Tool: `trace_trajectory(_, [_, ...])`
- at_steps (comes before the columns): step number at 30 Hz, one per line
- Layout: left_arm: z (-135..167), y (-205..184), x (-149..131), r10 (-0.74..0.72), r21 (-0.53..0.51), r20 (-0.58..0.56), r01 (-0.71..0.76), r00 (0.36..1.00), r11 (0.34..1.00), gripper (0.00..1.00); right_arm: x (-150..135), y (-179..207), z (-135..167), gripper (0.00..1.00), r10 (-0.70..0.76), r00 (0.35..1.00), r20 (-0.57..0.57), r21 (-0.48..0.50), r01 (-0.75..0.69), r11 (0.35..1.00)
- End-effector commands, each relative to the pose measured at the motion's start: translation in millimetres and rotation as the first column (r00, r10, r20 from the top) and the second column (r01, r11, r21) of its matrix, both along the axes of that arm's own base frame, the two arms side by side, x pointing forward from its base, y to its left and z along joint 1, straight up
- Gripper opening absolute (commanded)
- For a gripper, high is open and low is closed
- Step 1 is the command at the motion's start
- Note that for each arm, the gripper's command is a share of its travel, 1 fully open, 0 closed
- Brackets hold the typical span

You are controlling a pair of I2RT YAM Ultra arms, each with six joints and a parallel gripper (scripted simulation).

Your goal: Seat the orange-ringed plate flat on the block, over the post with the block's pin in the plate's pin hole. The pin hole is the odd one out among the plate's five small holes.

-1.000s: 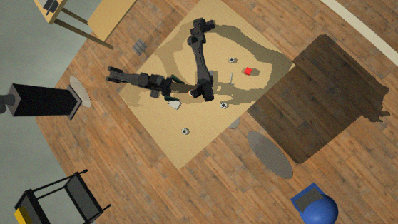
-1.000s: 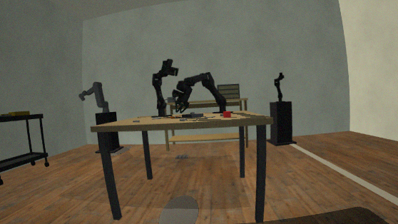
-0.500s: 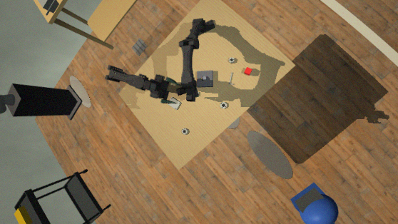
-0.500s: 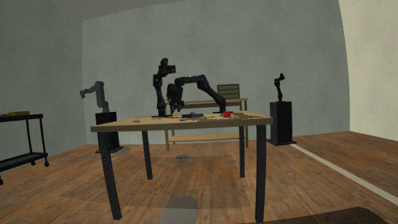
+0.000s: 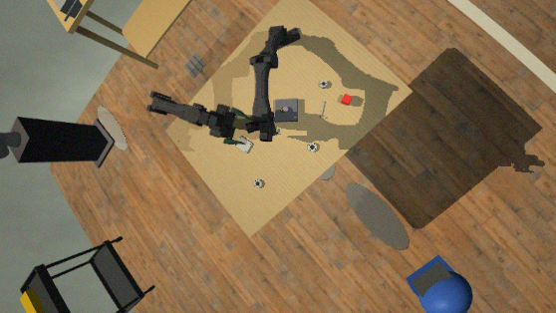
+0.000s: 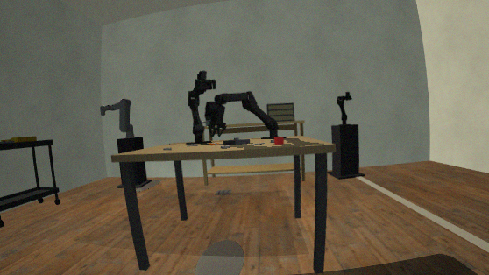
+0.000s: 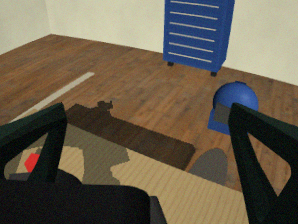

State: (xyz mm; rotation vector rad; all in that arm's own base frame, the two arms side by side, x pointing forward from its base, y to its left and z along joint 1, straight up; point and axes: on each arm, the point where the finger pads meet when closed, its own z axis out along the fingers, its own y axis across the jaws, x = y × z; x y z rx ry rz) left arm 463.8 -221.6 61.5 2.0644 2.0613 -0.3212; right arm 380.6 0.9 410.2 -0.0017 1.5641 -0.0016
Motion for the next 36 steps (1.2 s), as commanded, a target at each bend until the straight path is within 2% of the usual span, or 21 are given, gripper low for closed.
trace_trajectory(1, [6, -1, -8, -0.008, -0.005, -0.015, 0.008, 1.0, 1.0, 0.8, 2, 1, -2, 1.0, 0.0, 1.0, -0.013, -0.002, 0.0, 1.0])
trace_trajectory(2, [8, -1, -4, -0.005, -0.01, -0.002, 0.005, 1.0, 1.0, 0.8, 0, 0, 0, 1.0, -0.001, 1.0, -0.007, -0.002, 0.001, 1.0])
trace_trajectory(3, [14, -4, -3, -0.01, -0.017, 0.021, 0.01, 1.0, 1.0, 0.8, 7, 2, -18, 1.0, 0.001, 0.999, -0.047, 0.001, -0.001, 1.0])
trace_trajectory(6, [13, -5, -2, -0.01, -0.016, 0.019, 0.01, 1.0, 1.0, 0.8, 1, 2, -8, 1.0, 0.001, 1.0, -0.016, 0.001, -0.001, 1.0])
trace_trajectory(13, [7, -5, -2, -0.01, -0.013, 0.008, 0.01, 1.0, 1.0, 0.8, 1, 2, -9, 1.0, 0.001, 1.0, -0.021, 0.001, -0.001, 1.0])
trace_trajectory(14, [15, -9, 2, -0.015, -0.013, 0.053, 0.015, 0.998, 1.0, 0.8, 1, 2, -9, 1.0, 0.001, 1.0, -0.021, 0.001, -0.001, 1.0])
trace_trajectory(18, [6, -1, 3, 0.001, -0.012, 0.024, -0.001, 1.0, 1.0, 0.8, 1, 2, -9, 1.0, 0.001, 1.0, -0.021, 0.001, -0.001, 1.0])
trace_trajectory(20, [11, -11, 1, -0.01, -0.024, 0.045, 0.011, 0.999, 1.0, 0.8, 1, 2, -9, 1.0, 0.001, 1.0, -0.021, 0.001, -0.001, 1.0])
trace_trajectory(23, [-14, -11, 0, -0.007, -0.011, 0.011, 0.007, 1.0, 1.0, 0.8, 1, 2, -9, 1.0, 0.001, 1.0, -0.021, 0.001, -0.001, 1.0])
trace_trajectory(26, [-21, -12, 0, -0.006, -0.008, 0.005, 0.006, 1.0, 1.0, 0.8, 1, 2, -9, 1.0, 0.001, 1.0, -0.021, 0.001, -0.001, 1.0])
trace_trajectory(29, [-15, -14, 2, -0.005, -0.016, 0.025, 0.005, 1.0, 1.0, 0.8, 1, 2, -9, 1.0, 0.001, 1.0, -0.021, 0.001, -0.001, 1.0])
trace_trajectory(32, [-32, -15, -1, -0.007, -0.007, 0.002, 0.007, 1.0, 1.0, 0.8, 1, 2, -9, 1.0, 0.001, 1.0, -0.021, 0.001, -0.001, 1.0])
trace_trajectory(35, [-31, -12, -3, -0.006, -0.002, -0.012, 0.006, 1.0, 1.0, 0.8, 1, 2, -9, 1.0, 0.001, 1.0, -0.021, 0.001, -0.001, 1.0])
trace_trajectory(36, [-14, -12, 5, 0.004, -0.022, 0.042, -0.003, 0.999, 1.0, 0.8, 1, 2, -9, 1.0, 0.001, 1.0, -0.021, 0.001, -0.001, 1.0])
